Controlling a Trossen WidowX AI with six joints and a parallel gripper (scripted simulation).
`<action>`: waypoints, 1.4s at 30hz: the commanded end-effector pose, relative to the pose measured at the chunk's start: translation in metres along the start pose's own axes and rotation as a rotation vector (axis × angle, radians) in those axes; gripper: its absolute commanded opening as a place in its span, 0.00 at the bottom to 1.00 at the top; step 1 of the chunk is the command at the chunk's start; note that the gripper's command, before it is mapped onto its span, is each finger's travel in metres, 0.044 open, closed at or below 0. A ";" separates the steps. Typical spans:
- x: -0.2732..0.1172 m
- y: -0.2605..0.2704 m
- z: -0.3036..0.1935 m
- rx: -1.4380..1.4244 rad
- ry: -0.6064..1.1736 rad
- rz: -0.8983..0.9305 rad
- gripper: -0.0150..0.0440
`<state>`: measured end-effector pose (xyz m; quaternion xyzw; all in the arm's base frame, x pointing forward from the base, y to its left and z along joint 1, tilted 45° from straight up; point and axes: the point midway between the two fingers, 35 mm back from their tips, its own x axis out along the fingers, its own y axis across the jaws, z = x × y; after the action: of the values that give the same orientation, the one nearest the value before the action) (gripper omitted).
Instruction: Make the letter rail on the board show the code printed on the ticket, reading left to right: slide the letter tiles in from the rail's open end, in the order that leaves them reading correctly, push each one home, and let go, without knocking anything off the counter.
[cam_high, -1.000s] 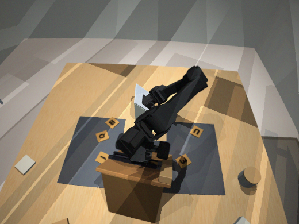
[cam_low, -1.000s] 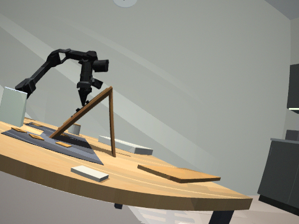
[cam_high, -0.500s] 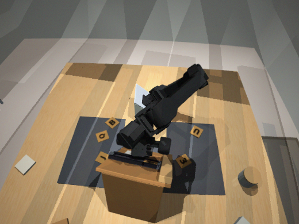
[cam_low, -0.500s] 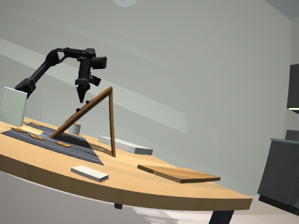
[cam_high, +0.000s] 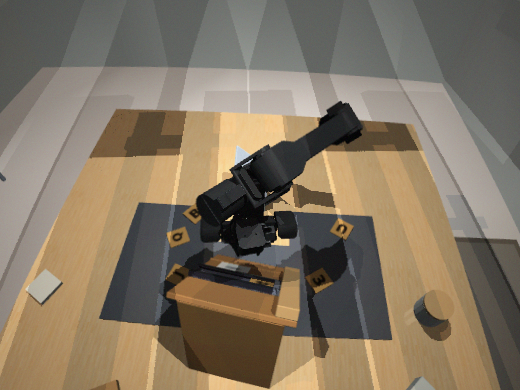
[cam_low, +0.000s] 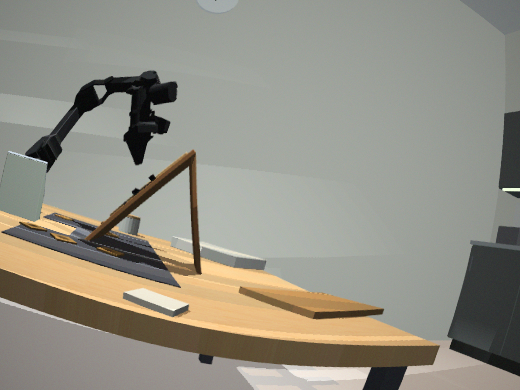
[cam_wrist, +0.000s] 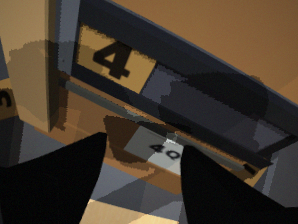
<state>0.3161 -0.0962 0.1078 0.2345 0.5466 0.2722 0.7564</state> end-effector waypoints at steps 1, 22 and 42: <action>-0.045 0.004 -0.017 -0.394 -0.122 -0.030 0.74; -0.111 0.017 -0.053 -1.103 -0.278 -0.239 1.00; -0.082 -0.029 -0.066 -0.719 -0.212 -0.135 0.83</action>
<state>0.2363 -0.1605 0.1665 -0.1648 0.2824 0.3843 0.8634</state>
